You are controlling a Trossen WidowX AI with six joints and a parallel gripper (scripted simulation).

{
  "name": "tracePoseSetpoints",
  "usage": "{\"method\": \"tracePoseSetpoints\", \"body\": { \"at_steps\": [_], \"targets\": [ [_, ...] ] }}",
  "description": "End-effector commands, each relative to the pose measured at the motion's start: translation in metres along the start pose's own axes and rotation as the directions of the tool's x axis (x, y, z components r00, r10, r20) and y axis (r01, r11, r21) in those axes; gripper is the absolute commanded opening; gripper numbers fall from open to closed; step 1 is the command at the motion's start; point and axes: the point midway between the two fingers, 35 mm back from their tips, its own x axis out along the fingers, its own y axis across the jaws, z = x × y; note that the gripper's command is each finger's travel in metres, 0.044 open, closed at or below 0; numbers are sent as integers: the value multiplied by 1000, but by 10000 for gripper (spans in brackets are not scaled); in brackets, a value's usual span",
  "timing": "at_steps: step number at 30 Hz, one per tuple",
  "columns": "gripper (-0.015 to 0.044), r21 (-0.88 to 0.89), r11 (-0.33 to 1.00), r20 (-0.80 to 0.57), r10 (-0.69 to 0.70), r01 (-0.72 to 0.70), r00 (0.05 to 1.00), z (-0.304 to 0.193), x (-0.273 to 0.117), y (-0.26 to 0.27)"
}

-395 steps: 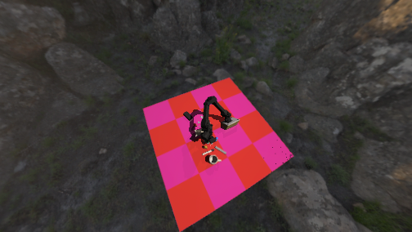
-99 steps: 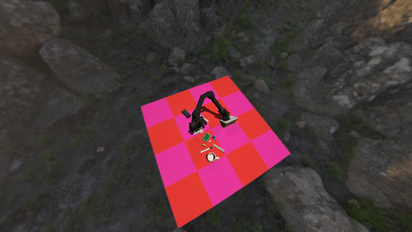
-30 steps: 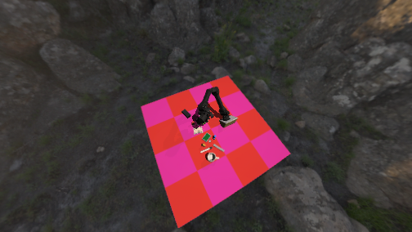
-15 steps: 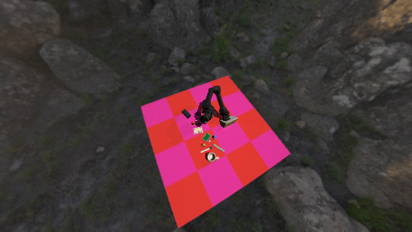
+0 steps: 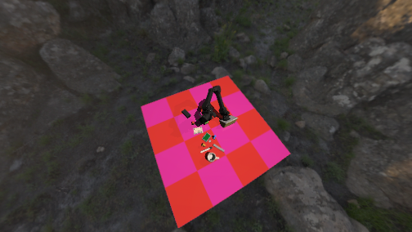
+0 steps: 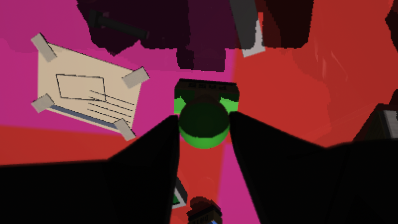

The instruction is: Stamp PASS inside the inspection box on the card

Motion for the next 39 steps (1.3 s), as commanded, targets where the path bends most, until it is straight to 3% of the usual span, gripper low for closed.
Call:
{"method": "tracePoseSetpoints", "body": {
  "at_steps": [1,24,33,39],
  "targets": [
    [0,-2,1000,3,4,-4,1000,0,7,0],
    [0,-1,1000,10,3,-3,1000,1,42,-7],
    [236,1,1000,5,-1,1,1000,1,38,-6],
    [252,-20,1000,-2,10,-10,1000,0,18,0]
  ]
}}
